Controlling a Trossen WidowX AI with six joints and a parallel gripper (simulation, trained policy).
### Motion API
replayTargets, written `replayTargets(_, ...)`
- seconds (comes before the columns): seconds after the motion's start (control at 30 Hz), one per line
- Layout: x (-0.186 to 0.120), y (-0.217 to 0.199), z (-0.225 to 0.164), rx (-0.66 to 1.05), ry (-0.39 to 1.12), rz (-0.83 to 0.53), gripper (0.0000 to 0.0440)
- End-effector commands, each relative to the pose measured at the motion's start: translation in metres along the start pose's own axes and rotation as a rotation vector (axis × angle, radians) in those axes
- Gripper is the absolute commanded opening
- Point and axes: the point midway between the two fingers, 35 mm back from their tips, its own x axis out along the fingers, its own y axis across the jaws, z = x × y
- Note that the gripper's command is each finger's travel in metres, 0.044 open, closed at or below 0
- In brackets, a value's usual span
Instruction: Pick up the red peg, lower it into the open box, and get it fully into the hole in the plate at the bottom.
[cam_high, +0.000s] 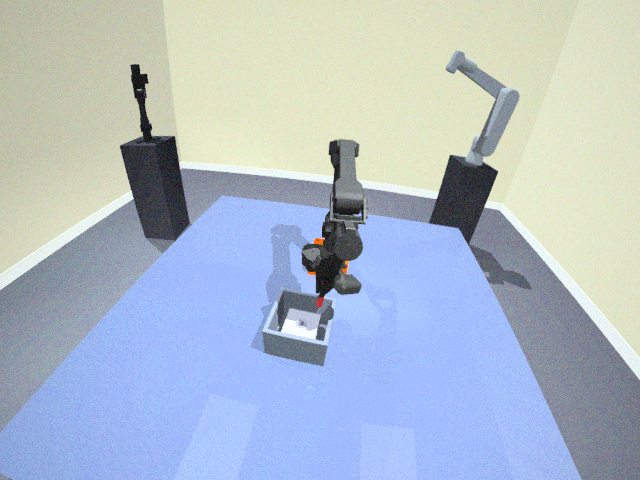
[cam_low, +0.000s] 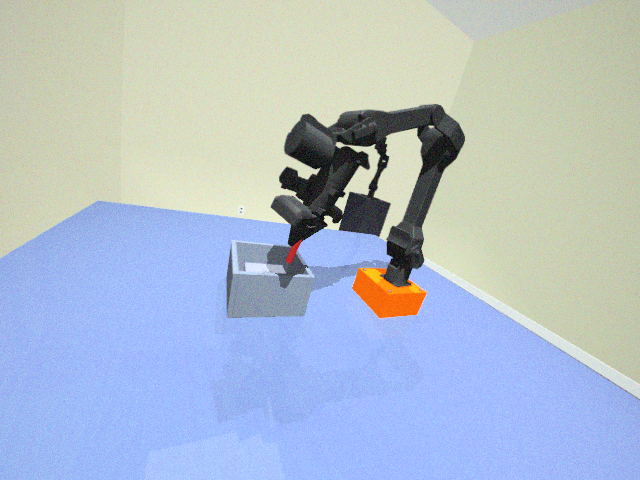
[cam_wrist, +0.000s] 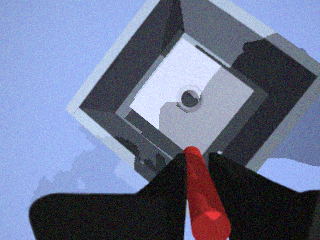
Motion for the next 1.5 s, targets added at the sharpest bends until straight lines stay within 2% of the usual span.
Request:
replayTargets(0.0,0.006,0.001,0.011,0.015,0.002,0.002,0.0000)
replayTargets(0.27,0.025,-0.001,0.031,0.049,0.020,-0.006,0.0002)
replayTargets(0.57,0.055,-0.002,0.037,0.055,0.061,-0.025,0.0008)
replayTargets(0.63,0.062,-0.002,0.037,0.047,0.071,-0.033,0.0040)
replayTargets(0.77,0.074,-0.004,0.037,0.024,0.089,-0.051,0.0133)
replayTargets(0.83,0.079,-0.004,0.039,0.010,0.095,-0.062,0.0155)
replayTargets(1.07,0.087,0.008,0.061,-0.011,0.071,-0.051,0.0332)
replayTargets(1.23,0.088,0.015,0.079,-0.019,0.039,-0.037,0.0440)
replayTargets(1.47,0.084,0.022,0.106,-0.003,-0.026,-0.007,0.0440)
